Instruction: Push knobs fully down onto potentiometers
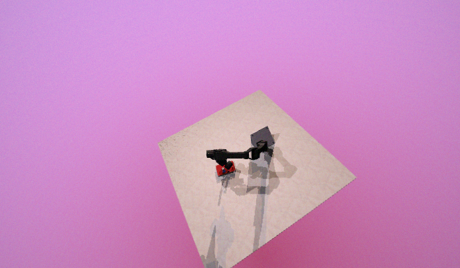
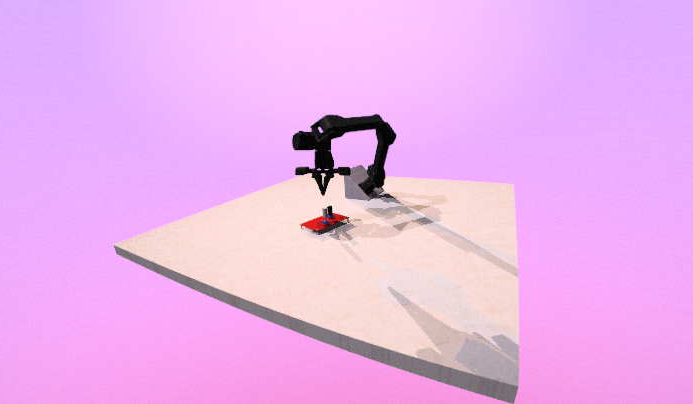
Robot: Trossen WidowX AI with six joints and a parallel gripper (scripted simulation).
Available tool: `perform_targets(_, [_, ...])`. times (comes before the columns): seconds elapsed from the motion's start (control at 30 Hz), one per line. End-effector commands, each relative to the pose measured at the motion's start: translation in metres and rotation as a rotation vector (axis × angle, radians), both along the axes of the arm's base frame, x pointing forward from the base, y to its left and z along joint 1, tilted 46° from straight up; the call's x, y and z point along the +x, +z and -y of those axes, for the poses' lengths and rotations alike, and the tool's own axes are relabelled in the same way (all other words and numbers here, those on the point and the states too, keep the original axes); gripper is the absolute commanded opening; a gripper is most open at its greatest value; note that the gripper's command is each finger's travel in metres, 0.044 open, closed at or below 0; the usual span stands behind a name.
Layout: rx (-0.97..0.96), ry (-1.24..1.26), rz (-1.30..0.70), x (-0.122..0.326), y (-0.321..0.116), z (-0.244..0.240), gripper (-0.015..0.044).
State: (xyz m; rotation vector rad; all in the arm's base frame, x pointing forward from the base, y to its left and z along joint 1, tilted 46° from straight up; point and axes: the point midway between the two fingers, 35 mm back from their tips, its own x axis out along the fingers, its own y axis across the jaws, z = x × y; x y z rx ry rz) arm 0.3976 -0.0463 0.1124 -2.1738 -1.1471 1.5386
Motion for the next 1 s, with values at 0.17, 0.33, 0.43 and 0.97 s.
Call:
perform_targets(0.17, [0.028,-0.106,-0.107,0.003,0.003,-0.001,0.0])
perform_targets(0.33, [0.029,-0.106,-0.107,0.003,-0.01,-0.014,0.0])
perform_targets(0.43, [0.029,-0.106,-0.107,0.003,-0.011,-0.016,0.0])
perform_targets(0.97, [0.029,-0.106,-0.106,0.003,-0.024,-0.029,0.0])
